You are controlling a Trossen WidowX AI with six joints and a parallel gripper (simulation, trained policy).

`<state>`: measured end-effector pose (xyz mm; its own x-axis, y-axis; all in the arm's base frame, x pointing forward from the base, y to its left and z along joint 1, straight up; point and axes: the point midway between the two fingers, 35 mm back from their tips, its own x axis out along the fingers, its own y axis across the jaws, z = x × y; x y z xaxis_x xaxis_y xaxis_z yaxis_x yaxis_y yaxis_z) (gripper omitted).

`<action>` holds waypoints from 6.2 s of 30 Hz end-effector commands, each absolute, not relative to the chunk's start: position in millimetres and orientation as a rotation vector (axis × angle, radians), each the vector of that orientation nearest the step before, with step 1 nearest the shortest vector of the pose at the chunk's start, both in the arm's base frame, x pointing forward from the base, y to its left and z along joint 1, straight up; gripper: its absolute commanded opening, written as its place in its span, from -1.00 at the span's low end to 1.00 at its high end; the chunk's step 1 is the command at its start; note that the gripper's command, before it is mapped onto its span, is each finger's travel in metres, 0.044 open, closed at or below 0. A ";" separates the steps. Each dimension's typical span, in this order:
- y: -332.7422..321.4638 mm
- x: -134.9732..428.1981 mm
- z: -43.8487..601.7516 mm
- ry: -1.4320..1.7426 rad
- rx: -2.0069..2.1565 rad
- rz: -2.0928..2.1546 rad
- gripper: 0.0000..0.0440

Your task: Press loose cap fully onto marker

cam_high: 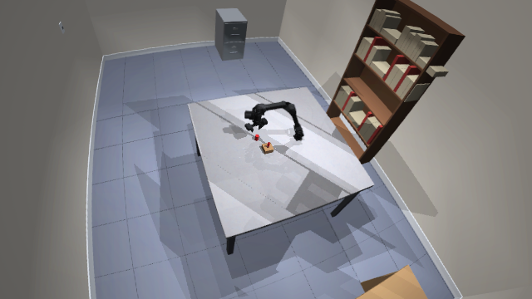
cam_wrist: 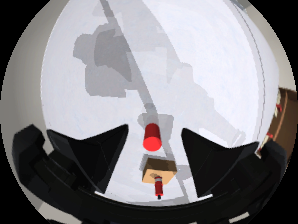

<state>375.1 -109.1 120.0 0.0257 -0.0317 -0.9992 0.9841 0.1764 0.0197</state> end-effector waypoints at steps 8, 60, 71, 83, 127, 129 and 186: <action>-78.1 378.0 106.5 1.348 1.028 -1.027 0.39; -9.1 364.5 153.4 1.423 0.811 -0.800 -0.85; 30.6 341.5 171.4 1.473 0.769 -0.765 -0.95; 55.5 321.2 178.0 1.510 0.726 -0.745 -1.00; 54.5 314.9 96.2 1.612 0.625 -0.693 -0.96; 54.4 315.0 95.5 1.613 0.622 -0.691 -0.95; 43.7 315.4 81.7 1.599 0.502 -0.601 -0.50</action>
